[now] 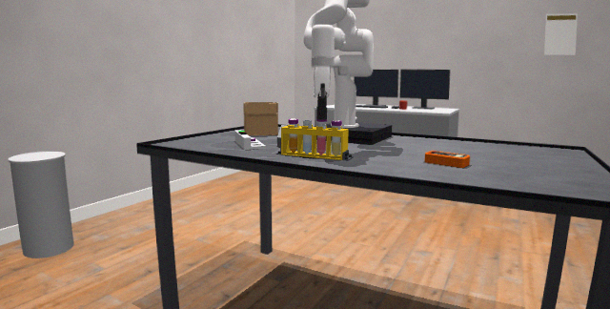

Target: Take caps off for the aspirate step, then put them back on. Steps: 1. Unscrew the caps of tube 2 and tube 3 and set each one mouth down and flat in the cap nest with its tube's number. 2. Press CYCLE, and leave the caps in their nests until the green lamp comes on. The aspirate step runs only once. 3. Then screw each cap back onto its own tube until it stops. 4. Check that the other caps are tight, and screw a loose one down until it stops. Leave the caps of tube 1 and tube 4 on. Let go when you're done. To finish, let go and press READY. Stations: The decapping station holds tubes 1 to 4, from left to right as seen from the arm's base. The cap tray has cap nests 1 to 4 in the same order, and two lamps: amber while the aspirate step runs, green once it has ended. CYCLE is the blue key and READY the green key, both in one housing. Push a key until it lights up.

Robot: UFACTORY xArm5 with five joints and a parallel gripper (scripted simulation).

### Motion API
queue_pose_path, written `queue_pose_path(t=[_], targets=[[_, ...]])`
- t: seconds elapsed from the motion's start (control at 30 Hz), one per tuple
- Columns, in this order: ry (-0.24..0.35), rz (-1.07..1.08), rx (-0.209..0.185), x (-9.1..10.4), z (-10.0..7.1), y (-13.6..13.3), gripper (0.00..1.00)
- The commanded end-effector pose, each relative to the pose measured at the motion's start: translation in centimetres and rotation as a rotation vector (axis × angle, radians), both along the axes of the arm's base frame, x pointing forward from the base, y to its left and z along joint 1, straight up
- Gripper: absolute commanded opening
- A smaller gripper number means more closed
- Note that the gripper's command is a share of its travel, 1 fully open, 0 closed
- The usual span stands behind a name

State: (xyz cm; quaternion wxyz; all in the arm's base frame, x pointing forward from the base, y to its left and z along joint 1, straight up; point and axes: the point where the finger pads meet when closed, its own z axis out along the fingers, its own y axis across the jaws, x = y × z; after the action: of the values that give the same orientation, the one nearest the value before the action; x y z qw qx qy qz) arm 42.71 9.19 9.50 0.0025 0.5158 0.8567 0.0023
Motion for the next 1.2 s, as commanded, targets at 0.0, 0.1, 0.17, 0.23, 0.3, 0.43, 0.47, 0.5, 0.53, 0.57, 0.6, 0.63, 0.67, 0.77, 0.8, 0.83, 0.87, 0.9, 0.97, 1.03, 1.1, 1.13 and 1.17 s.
queue_pose_path(t=[0.0, 0.1, 0.17, 0.23, 0.3, 0.43, 0.47, 0.5, 0.53, 0.57, 0.6, 0.63, 0.67, 0.77, 0.8, 0.83, 0.87, 0.9, 0.97, 1.03, 1.1, 1.13, 1.17], targets=[[-0.003, 0.000, 0.005, 0.13, 0.07, 0.03, 0.00], [-0.003, 0.000, 0.005, 0.13, -0.08, 0.04, 0.00], [-0.003, 0.000, 0.005, 0.13, -0.18, 0.04, 0.00], [-0.003, 0.000, 0.005, 0.13, -0.21, 0.04, 0.00], [-0.003, 0.000, 0.005, 0.13, -0.31, 0.04, 0.00], [-0.003, 0.000, 0.005, 0.14, -0.51, 0.04, 0.00], [-0.003, 0.000, 0.005, 0.14, -0.56, 0.04, 0.00], [-0.003, 0.000, 0.005, 0.14, -0.56, 0.04, 0.00], [-0.003, 0.000, 0.005, 0.14, -0.56, 0.04, 0.00], [-0.003, 0.000, 0.005, 0.14, -0.61, 0.04, 0.00], [-0.003, 0.000, 0.005, 0.14, -0.66, 0.04, 0.00], [-0.003, 0.000, 0.005, 0.14, -0.71, 0.04, 0.00], [-0.003, 0.000, 0.005, 0.14, -0.76, 0.04, 0.00], [-0.003, 0.000, 0.005, 0.14, -0.78, 0.04, 0.00], [-0.003, 0.000, 0.005, 0.14, -0.78, 0.04, 0.00], [-0.003, 0.000, 0.005, 0.14, -0.78, 0.04, 0.00], [-0.003, 0.000, 0.005, 0.14, -0.78, 0.04, 0.00], [-0.003, 0.000, 0.005, 0.14, -0.78, 0.04, 0.00], [-0.003, 0.000, 0.005, 0.14, -0.78, 0.04, 0.46], [-0.003, 0.000, 0.005, 0.14, -0.78, 0.04, 0.46], [-0.003, 0.000, 0.005, 0.14, -0.78, 0.04, 0.46], [-0.003, 0.000, 0.005, 0.14, -0.78, 0.04, 0.46], [-0.003, 0.000, 0.005, 0.14, -0.78, 0.04, 0.46]])
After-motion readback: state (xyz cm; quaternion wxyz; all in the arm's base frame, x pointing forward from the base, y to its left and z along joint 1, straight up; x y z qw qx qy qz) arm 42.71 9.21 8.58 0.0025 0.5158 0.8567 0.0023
